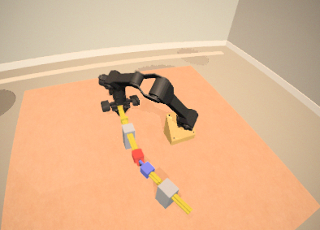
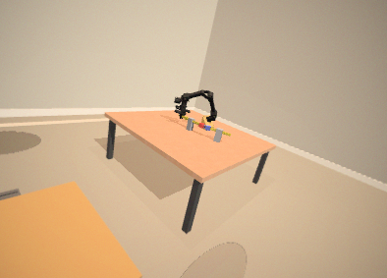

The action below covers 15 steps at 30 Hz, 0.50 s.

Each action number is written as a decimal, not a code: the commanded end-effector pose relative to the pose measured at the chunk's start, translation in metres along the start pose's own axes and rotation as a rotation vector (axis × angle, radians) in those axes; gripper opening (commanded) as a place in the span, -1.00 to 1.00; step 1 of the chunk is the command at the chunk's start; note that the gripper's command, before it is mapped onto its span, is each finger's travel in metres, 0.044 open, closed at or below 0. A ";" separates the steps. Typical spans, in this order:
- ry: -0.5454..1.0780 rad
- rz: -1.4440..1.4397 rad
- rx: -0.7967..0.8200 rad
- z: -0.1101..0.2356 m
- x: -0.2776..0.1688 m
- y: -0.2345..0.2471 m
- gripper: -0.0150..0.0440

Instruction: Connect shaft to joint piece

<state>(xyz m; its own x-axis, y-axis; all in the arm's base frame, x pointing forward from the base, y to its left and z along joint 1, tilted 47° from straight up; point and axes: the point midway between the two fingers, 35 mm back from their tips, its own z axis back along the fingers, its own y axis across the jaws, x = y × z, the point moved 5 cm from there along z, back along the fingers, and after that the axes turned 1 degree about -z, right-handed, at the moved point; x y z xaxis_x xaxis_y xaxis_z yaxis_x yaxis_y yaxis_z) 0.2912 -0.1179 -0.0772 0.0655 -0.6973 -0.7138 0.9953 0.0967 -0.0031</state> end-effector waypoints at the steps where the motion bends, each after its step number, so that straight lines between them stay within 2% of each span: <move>1: 0.003 -0.003 0.002 0.000 -0.008 0.000 -0.49; 15: 0.004 -0.003 0.001 0.000 -0.029 0.000 -0.49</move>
<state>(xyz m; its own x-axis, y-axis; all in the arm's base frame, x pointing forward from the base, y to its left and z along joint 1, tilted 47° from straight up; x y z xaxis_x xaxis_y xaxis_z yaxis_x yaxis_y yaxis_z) 0.2894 -0.1019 -0.0613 0.0637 -0.6975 -0.7137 0.9953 0.0965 -0.0054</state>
